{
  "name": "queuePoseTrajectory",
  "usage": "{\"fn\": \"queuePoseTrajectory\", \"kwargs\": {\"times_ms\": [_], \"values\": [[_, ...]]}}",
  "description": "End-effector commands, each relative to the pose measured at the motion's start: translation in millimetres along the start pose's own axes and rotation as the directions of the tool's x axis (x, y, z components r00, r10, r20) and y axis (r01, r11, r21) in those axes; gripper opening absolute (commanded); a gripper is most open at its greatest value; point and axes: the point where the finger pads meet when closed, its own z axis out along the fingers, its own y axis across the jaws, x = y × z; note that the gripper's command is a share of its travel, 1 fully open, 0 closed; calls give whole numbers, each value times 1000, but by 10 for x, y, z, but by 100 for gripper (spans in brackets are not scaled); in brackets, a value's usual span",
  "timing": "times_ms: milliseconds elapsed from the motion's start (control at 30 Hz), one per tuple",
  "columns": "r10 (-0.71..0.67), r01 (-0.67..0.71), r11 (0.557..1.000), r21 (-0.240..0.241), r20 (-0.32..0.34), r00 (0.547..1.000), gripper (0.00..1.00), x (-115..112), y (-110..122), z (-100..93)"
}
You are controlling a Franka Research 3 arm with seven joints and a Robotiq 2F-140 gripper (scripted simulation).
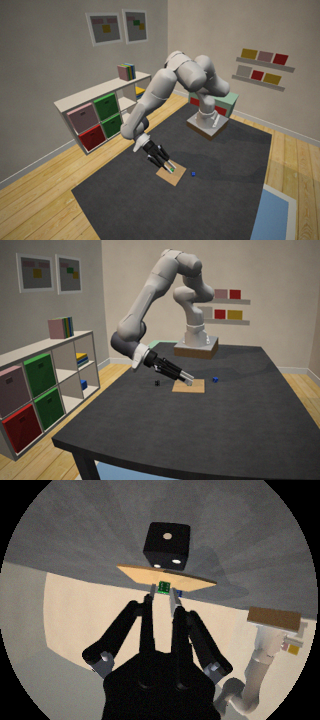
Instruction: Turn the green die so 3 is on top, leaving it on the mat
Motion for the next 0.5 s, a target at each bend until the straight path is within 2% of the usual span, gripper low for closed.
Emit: {"fn": "queuePoseTrajectory", "kwargs": {"times_ms": [0, 233, 467], "values": [[-6, 6, 1000, 3, 0, 1000, 21, 6, -9, 1], [-6, 6, 1000, 3, 0, 1000, 21, 6, -9, -57], [-6, 6, 1000, 3, 0, 1000, 21, 6, -8, -306]]}}
